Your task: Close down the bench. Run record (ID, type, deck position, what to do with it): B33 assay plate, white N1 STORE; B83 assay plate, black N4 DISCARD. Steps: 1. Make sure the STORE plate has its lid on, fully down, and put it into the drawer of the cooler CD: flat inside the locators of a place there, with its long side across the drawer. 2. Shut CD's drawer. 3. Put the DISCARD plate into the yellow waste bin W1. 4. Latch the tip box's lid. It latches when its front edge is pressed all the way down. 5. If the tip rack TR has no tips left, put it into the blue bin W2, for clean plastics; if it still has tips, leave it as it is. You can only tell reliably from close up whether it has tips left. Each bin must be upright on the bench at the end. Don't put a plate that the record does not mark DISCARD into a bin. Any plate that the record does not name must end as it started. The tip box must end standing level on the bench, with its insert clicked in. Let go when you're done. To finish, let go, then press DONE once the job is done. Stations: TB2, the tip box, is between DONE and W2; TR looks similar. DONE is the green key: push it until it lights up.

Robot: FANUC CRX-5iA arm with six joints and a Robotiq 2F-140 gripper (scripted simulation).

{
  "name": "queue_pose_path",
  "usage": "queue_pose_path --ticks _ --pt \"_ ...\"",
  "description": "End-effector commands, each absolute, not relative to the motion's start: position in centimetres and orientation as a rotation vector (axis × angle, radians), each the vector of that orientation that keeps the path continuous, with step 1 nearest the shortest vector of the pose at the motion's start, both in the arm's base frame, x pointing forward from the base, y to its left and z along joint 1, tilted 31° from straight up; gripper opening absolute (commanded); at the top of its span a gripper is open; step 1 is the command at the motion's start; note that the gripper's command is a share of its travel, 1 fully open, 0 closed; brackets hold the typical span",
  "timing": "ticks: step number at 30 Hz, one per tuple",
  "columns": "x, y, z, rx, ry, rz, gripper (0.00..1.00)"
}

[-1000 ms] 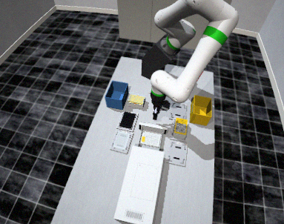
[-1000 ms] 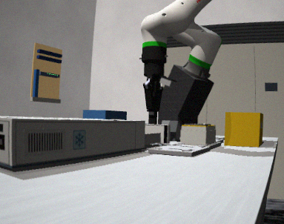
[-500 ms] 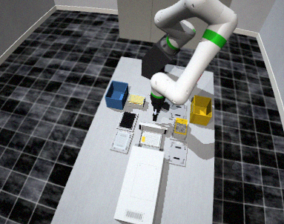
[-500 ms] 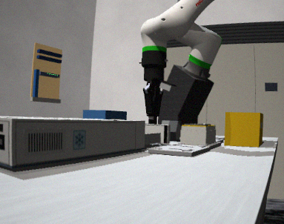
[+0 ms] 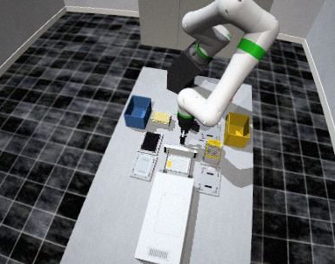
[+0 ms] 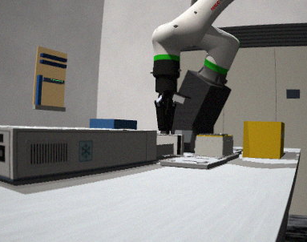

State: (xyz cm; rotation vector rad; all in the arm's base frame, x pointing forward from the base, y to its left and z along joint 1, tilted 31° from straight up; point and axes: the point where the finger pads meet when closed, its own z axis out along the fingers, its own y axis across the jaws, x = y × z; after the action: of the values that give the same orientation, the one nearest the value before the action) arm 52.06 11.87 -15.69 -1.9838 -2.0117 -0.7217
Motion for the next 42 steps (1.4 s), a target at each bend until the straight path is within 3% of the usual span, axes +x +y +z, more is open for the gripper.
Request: queue_pose_path --ticks 1,42 --pt "52.2 12.0 -15.9 -1.985 -2.012 -0.723 0.10" --pt "55.7 12.1 -15.7 -1.985 -2.012 -0.723 0.10"
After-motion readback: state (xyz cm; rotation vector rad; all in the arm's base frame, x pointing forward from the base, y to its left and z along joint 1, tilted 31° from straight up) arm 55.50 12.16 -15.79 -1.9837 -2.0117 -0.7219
